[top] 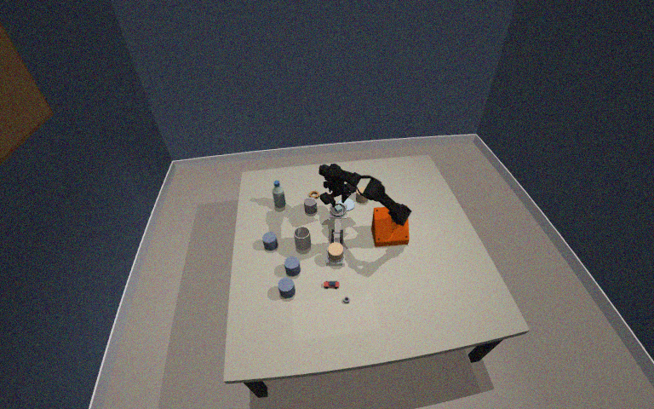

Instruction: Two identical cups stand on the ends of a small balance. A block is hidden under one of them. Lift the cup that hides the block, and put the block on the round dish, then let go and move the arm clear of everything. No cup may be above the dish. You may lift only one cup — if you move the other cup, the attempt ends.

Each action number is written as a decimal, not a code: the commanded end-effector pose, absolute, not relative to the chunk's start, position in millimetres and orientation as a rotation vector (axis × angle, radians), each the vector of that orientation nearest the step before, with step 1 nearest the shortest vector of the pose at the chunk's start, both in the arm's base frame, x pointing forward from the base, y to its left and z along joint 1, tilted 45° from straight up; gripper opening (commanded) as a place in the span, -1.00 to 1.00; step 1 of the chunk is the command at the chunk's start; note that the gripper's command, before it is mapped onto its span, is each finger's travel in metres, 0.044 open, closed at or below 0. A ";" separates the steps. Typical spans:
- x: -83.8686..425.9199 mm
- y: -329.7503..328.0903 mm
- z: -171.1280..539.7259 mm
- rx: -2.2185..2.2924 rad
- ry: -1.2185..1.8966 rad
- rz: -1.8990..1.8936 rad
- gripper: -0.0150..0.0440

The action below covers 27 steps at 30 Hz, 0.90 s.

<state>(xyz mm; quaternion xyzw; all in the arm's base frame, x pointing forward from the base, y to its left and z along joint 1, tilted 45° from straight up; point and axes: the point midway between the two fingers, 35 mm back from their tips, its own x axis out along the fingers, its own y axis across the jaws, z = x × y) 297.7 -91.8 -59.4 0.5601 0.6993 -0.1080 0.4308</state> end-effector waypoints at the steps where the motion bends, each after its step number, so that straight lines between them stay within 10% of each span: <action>1: 297.0 -86.4 -64.2 1.405 1.748 -0.271 0.39; 20: 296.5 -66.4 -84.1 1.406 1.748 -0.270 0.39; 27: 296.5 -66.4 -84.1 1.406 1.748 -0.270 -0.03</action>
